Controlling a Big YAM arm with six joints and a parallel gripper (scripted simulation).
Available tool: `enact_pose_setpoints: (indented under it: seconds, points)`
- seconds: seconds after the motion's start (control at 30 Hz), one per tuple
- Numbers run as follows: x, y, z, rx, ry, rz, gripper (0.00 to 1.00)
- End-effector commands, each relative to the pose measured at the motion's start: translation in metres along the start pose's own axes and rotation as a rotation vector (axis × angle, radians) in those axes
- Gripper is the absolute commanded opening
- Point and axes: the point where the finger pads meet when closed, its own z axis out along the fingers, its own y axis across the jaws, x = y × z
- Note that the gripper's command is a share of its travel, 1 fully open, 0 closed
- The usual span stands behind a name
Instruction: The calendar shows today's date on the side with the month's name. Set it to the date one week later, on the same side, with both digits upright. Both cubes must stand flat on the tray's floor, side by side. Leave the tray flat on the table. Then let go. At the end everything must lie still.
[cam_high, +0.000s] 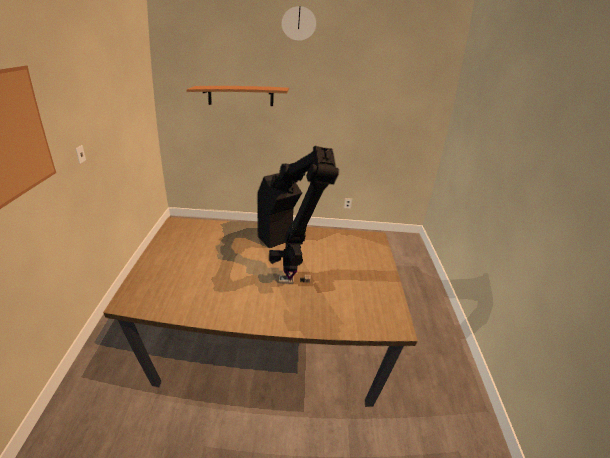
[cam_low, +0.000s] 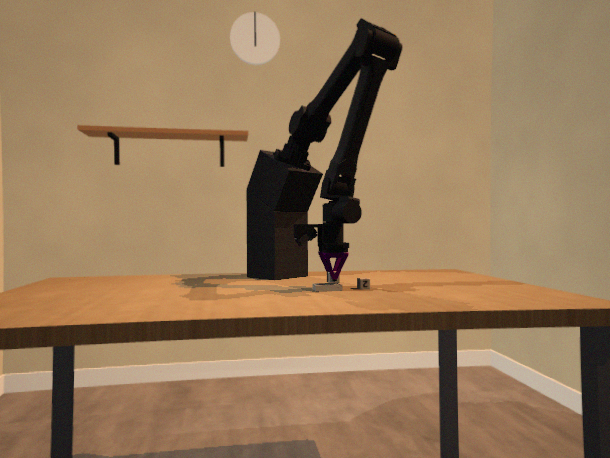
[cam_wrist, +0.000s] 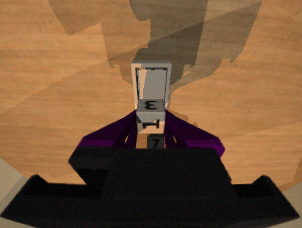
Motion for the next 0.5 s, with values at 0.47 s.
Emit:
enact_pose_setpoints:
  seconds: [0.47]
  points:
    - [0.0048, 0.0107, -0.0032, -0.022, 0.004, -0.010, 0.26]
